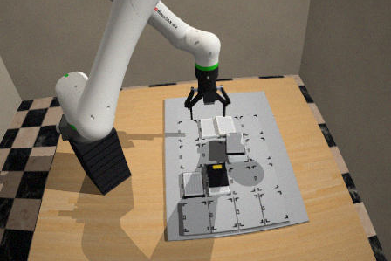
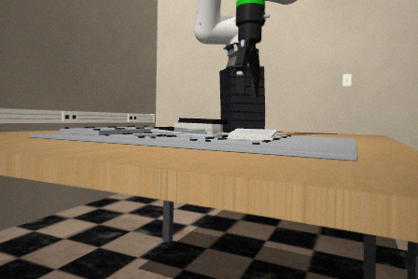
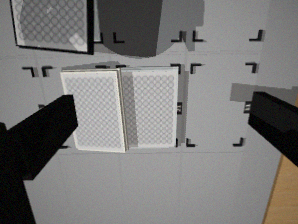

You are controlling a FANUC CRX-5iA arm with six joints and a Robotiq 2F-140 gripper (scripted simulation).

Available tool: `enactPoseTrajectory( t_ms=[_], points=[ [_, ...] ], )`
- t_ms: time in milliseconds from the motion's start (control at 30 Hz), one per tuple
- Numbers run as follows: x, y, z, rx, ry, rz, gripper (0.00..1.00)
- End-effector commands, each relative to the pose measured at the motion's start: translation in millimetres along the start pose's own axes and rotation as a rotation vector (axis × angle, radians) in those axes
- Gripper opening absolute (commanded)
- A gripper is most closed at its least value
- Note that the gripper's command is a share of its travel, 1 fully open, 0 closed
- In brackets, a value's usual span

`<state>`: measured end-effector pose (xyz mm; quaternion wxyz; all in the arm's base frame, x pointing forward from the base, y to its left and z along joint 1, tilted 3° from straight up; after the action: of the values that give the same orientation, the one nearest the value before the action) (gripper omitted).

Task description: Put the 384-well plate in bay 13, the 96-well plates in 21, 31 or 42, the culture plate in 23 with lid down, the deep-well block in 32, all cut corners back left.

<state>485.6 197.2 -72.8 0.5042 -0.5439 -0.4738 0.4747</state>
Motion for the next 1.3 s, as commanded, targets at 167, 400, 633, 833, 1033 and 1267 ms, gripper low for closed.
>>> enactPoseTrajectory(
  t_ms=[167, 400, 633, 833, 1033, 1267],
  points=[
    [2.5, -0.9, -20.5, -0.002, 0.000, -0.001, 1.00],
    [4.6, -0.9, -40.5, -0.002, 0.000, -0.001, 1.00],
    [7.6, -1.0, -68.3, -0.002, 0.000, -0.001, 1.00],
    [10.1, -1.1, -92.2, -0.002, 0.000, -0.001, 1.00],
    [11.6, -1.2, -107.1, -0.002, 0.000, -0.001, 1.00],
    [11.6, -1.2, -107.2, -0.002, 0.000, -0.001, 1.00]
  ],
)
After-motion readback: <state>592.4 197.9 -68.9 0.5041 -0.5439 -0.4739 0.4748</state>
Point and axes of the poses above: the point where the finger pads meet when closed, its own y axis out along the fingers, its own z axis across the jaws, x = y × z, the point moved 8 cm from there along -y, back along the fingers, and after that the axes turned 6 degrees about y, right-handed, at the moved point
